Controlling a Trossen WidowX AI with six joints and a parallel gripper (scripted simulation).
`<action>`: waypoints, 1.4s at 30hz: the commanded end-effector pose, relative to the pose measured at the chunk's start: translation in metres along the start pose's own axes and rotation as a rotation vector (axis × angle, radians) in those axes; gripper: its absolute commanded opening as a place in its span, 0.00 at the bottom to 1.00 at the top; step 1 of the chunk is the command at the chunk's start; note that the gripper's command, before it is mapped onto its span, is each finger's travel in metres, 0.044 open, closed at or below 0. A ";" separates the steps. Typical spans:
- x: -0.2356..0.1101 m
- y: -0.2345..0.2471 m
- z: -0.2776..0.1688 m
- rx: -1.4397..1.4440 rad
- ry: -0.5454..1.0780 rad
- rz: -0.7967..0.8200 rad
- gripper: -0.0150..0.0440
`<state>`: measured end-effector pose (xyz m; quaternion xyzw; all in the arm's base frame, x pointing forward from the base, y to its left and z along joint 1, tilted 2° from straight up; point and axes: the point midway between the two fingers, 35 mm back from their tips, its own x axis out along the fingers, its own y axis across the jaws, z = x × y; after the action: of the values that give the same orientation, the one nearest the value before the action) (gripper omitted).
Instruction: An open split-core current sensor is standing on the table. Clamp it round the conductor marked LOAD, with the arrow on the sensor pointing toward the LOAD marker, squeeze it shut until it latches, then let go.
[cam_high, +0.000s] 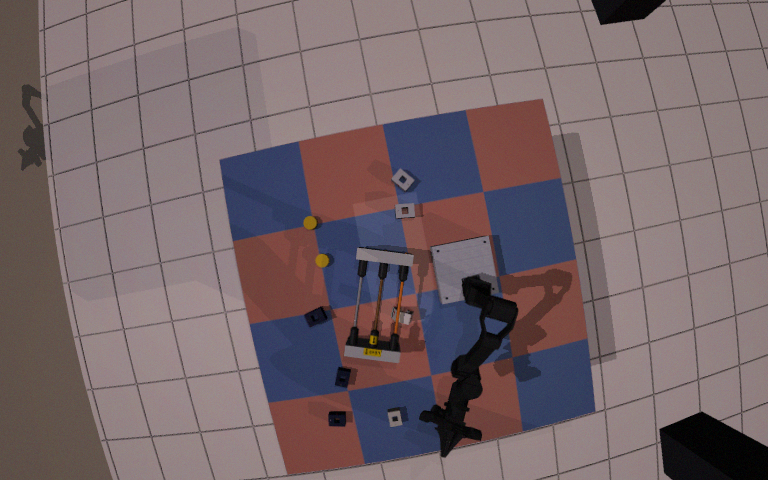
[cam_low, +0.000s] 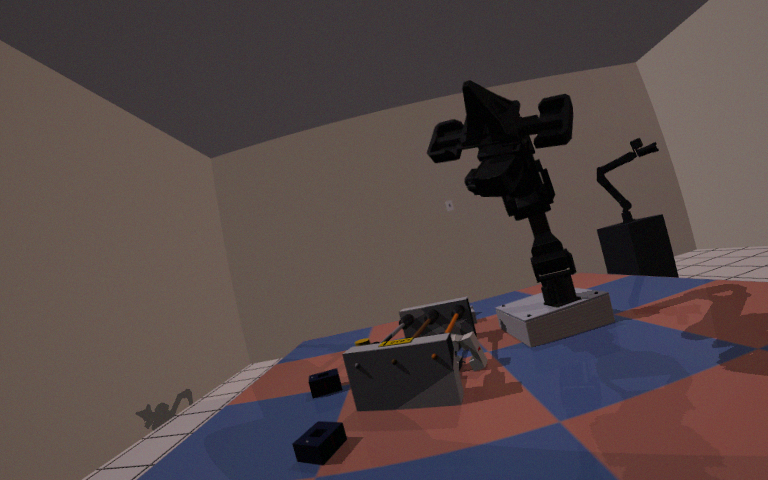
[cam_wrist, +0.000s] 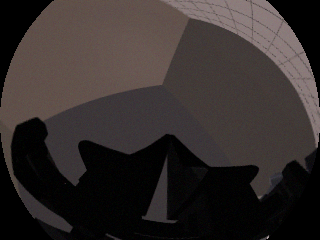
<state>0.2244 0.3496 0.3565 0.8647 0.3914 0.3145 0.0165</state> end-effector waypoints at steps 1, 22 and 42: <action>0.000 0.002 0.001 -0.019 -0.004 0.004 0.30; -0.077 0.201 0.024 -1.667 -0.619 -0.014 1.00; -0.185 0.284 0.008 -2.586 -1.134 -0.663 1.00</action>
<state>0.3427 0.0932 0.3444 0.3863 -0.0395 0.1474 0.9097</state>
